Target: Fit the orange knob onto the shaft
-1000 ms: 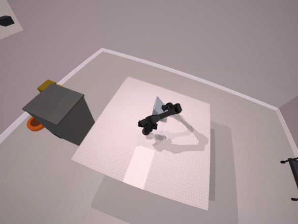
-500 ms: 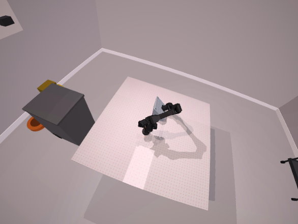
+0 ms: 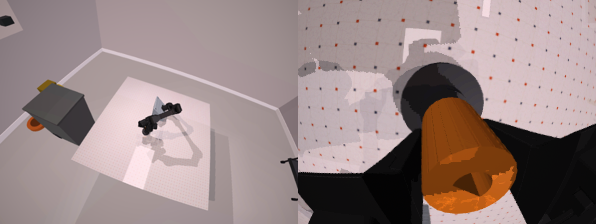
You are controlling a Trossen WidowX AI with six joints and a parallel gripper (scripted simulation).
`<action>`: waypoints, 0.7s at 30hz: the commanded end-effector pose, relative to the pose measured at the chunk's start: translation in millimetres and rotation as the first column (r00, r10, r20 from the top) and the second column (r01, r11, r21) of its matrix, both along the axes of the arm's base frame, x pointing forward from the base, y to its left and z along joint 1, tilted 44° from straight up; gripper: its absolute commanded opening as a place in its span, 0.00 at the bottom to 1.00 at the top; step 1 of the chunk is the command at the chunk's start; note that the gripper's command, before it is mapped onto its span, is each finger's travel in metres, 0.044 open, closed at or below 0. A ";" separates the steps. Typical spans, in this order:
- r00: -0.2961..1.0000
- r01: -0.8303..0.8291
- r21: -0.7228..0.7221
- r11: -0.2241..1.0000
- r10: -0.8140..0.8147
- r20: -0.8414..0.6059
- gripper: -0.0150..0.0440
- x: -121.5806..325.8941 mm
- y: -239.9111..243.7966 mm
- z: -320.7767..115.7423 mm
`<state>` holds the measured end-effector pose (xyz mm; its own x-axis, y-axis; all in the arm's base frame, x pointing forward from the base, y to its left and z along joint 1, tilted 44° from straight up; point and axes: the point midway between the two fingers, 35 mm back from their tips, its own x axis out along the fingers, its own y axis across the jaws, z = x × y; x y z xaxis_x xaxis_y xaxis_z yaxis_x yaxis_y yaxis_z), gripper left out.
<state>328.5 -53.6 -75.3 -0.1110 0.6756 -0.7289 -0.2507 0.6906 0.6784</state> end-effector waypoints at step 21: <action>1.000 -0.003 0.001 1.000 0.003 0.004 0.25 0.5 -1.5 1.8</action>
